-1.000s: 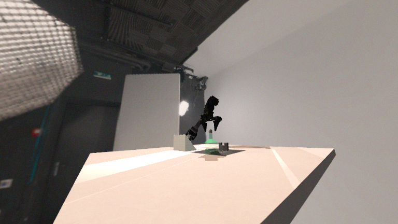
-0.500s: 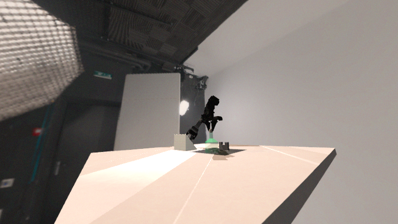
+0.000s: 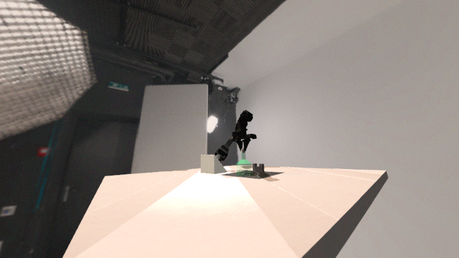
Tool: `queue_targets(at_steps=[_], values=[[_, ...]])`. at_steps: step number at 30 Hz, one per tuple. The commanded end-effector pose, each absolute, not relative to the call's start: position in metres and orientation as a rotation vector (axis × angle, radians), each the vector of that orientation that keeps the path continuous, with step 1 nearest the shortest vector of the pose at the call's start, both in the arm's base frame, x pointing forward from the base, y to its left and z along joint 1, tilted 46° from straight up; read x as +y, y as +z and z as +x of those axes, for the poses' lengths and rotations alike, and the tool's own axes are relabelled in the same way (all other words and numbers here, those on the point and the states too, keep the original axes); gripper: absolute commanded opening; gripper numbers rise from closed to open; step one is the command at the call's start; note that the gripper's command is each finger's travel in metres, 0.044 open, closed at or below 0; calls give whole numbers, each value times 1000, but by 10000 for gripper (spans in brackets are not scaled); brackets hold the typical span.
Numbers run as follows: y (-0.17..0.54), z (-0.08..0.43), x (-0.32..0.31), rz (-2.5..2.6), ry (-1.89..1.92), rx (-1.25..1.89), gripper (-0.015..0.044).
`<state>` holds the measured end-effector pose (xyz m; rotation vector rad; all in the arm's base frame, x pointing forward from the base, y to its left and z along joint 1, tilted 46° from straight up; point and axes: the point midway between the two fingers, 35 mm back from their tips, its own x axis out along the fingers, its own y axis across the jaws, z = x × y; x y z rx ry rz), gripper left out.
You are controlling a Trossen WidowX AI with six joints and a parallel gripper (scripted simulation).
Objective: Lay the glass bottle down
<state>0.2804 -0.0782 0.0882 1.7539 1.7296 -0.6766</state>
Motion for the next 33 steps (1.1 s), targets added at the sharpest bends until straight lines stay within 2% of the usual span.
queue_targets(at_steps=[1, 33], values=[[88, 280, -77, 1761, -677, 1731, 103], [114, 280, -62, 1719, -701, 1713, 103]])
